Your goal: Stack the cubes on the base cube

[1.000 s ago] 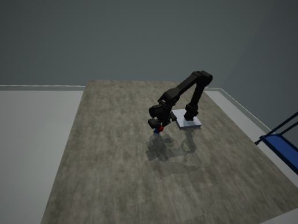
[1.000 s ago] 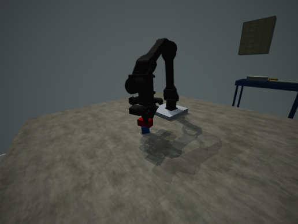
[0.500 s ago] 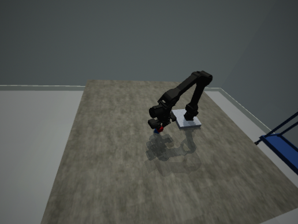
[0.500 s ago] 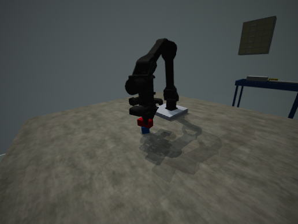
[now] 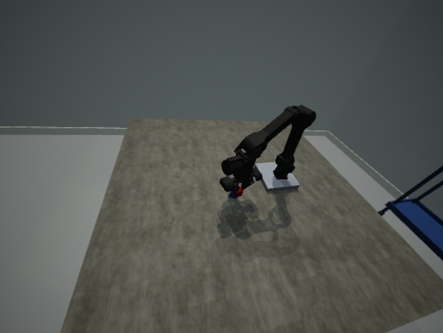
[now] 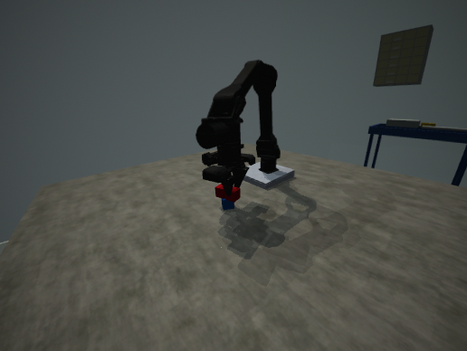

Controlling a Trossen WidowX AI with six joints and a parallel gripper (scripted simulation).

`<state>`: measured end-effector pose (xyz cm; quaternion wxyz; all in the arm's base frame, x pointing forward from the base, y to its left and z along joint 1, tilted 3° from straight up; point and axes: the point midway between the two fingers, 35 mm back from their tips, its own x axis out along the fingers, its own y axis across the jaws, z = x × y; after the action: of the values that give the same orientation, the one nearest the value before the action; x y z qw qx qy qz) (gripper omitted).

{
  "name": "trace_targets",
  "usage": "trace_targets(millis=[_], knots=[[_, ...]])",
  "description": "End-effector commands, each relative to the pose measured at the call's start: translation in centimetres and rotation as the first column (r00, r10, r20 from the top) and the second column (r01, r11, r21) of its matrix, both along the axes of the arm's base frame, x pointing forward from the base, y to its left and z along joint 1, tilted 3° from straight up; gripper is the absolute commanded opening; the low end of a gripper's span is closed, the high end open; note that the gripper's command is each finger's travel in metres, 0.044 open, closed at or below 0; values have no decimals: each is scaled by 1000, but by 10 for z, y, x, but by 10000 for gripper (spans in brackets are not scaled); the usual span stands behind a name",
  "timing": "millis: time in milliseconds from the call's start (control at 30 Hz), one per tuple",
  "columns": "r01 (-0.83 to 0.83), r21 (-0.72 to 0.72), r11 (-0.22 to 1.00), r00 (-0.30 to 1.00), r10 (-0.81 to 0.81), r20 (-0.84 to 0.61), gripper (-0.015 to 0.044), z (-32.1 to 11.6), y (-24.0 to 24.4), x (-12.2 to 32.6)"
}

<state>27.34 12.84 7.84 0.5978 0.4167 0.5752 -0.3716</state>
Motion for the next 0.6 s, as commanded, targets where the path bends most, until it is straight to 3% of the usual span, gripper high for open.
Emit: trace_targets(millis=[0,567], knots=[[-5,-5,1000,1000,5,3,205,0,-1,0],[0,0,1000,1000,0,0,205,29,-1,-2]])
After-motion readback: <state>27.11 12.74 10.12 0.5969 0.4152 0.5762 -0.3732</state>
